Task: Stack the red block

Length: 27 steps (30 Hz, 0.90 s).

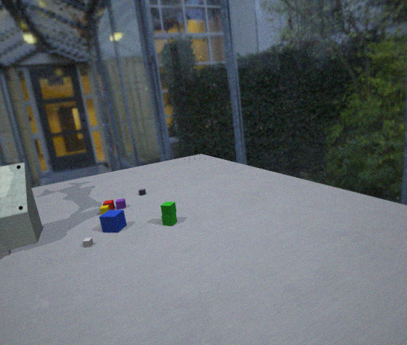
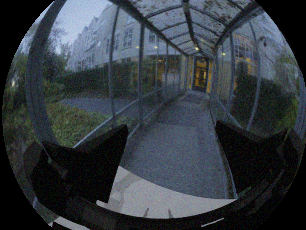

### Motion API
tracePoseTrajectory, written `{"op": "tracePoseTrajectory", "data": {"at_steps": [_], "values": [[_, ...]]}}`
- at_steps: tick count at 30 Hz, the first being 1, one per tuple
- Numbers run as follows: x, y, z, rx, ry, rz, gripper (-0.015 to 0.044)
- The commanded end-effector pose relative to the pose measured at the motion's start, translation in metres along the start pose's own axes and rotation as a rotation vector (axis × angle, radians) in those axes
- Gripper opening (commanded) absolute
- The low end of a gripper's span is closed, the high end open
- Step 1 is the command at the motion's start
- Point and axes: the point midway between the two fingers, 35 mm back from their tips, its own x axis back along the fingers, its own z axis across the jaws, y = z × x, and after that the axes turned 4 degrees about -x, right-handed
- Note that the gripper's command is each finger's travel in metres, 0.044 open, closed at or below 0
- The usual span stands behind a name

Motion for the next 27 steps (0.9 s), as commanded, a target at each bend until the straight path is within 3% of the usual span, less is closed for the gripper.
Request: {"op": "tracePoseTrajectory", "data": {"at_steps": [1,14,27], "values": [[0.028,-0.016,-0.068,-0.176,-0.169,0.067,0.0440],[0.160,-0.104,-0.224,-0.723,-0.675,0.250,0.0440],[0.322,-0.213,-0.281,-1.211,-1.150,0.420,0.0440]]}}
